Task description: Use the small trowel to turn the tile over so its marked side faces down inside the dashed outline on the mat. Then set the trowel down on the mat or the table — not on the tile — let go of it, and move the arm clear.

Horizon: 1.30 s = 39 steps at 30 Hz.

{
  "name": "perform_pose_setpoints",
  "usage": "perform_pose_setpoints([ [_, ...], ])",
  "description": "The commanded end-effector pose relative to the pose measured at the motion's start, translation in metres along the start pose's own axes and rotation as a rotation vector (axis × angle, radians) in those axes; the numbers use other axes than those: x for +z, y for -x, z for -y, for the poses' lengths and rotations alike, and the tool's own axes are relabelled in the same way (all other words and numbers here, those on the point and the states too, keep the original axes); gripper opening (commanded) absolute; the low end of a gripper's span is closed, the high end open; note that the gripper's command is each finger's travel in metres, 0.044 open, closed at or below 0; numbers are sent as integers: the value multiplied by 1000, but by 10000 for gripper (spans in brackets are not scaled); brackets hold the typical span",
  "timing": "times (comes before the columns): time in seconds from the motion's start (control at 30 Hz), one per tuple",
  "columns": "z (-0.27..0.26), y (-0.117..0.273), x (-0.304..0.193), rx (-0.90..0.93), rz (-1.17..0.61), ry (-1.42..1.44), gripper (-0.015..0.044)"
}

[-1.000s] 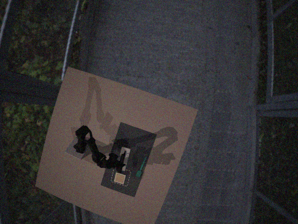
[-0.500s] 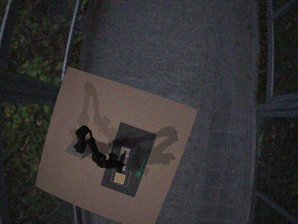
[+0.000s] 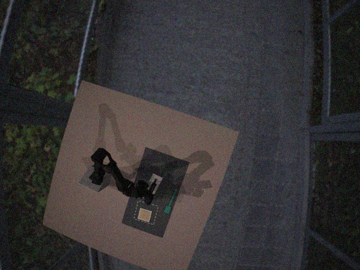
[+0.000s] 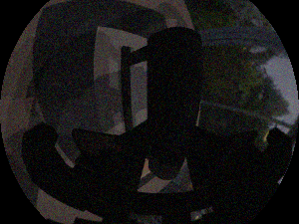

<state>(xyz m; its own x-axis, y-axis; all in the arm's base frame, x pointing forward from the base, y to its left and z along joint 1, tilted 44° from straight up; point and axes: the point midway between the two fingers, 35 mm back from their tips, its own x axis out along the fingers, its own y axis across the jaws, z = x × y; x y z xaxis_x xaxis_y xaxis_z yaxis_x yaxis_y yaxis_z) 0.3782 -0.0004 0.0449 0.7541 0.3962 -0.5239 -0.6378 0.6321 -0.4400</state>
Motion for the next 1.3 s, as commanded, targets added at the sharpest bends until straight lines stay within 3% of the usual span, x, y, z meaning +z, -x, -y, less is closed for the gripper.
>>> perform_pose_setpoints([
  [0.0, 3, -5, 18, -3, -47, -61, 0],
  [0.57, -29, -11, 79, 7, -281, -275, 0],
  [1.27, -67, 33, 145, -127, -473, -393, 0],
])
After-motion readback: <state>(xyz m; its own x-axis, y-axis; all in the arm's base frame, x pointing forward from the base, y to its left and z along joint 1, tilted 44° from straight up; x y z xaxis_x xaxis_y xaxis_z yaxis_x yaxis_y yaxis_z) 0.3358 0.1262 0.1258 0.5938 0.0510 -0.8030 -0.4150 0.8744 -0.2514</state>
